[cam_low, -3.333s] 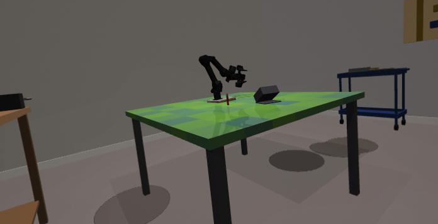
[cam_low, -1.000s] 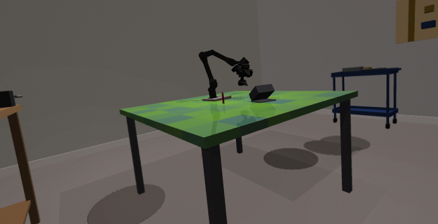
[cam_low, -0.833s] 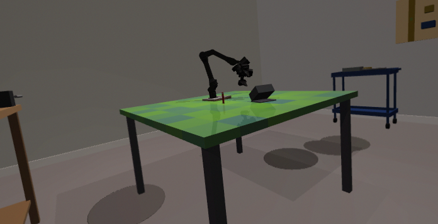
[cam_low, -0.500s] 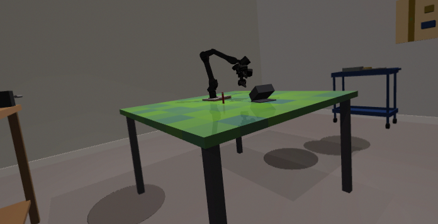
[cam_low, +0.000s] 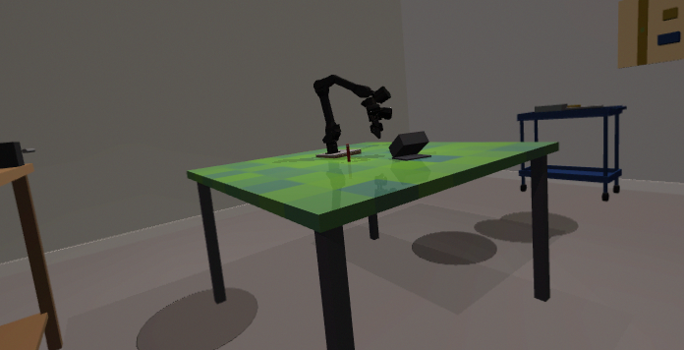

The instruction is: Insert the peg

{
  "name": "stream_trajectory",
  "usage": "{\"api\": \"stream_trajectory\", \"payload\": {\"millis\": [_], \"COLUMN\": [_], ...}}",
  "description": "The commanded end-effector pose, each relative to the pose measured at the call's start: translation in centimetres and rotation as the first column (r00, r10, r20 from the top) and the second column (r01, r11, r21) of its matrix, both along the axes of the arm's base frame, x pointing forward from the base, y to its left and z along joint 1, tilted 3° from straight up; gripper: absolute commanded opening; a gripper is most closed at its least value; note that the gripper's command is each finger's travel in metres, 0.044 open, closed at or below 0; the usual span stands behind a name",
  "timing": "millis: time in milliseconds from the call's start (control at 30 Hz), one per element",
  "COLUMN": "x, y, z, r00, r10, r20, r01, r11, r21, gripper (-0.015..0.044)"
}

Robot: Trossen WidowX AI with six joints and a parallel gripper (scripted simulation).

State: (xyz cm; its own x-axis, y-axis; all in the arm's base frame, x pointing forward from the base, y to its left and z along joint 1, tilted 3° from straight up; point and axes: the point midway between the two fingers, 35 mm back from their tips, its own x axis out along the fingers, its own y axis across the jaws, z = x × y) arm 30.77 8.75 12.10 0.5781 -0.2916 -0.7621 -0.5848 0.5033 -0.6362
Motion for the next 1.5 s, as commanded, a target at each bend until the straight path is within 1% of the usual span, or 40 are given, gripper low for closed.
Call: {"api": "stream_trajectory", "payload": {"millis": [0, 367, 733, 1067, 1467], "x": [0.2, 0.5, 0.4, -0.1, -0.8], "y": [-1.1, -4.2, -7.3, -10.0, -13.0], "z": [-0.3, -0.6, -0.7, -0.7, -0.5], "r00": [0.997, 0.966, 0.896, 0.799, 0.651], "r10": [-0.063, -0.231, -0.391, -0.521, -0.642], "r20": [-0.034, -0.120, -0.212, -0.300, -0.405], "r01": [0.065, 0.245, 0.429, 0.590, 0.756], "r11": [0.997, 0.963, 0.884, 0.773, 0.596], "r21": [0.035, 0.116, 0.184, 0.232, 0.270], "gripper": [0.0440, 0.0440, 0.0440, 0.0440, 0.0440]}}
